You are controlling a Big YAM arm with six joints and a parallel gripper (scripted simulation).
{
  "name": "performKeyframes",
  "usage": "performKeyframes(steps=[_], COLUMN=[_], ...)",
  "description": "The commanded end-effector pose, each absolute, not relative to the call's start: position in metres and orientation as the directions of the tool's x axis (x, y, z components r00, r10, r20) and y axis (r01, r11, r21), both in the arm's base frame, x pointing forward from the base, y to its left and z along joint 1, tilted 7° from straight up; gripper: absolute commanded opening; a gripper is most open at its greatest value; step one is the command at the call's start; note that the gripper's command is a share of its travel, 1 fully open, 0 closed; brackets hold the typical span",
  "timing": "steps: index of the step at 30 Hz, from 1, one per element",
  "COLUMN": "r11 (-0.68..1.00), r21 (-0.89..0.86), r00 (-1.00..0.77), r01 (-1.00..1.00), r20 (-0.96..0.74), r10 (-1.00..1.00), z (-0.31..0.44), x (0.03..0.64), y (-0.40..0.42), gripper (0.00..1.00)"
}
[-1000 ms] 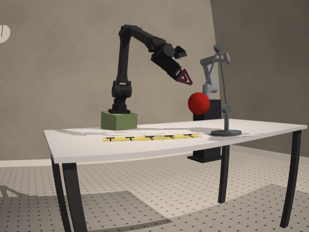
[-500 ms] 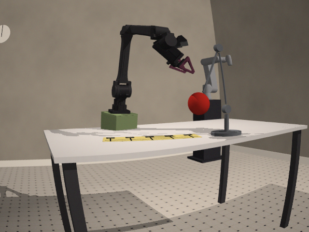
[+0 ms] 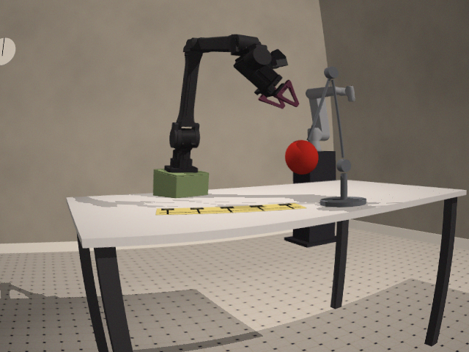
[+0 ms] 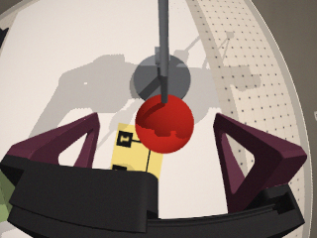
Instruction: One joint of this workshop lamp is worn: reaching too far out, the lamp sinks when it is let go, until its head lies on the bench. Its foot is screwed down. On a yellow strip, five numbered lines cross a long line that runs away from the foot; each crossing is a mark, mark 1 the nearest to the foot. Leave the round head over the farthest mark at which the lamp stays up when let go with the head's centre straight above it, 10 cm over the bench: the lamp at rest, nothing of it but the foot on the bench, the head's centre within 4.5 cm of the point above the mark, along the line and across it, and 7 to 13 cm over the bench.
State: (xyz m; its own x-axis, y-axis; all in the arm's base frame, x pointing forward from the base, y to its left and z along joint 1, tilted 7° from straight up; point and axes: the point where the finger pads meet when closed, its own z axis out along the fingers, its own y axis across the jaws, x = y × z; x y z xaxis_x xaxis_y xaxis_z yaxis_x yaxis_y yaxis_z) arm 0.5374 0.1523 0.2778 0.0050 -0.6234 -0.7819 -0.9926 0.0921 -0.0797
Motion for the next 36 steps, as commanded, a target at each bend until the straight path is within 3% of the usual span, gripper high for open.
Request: performKeyframes(steps=[1,36], r11=[0.097,0.059], r21=[-0.089,-0.117], r00=[0.011,0.054], r01=[-0.991,-0.991], r20=[-0.786,-0.776], r10=[-0.618,-0.628], z=[0.277,0.238], x=[0.54,0.549], y=[0.166,0.219], gripper=[1.0,1.0])
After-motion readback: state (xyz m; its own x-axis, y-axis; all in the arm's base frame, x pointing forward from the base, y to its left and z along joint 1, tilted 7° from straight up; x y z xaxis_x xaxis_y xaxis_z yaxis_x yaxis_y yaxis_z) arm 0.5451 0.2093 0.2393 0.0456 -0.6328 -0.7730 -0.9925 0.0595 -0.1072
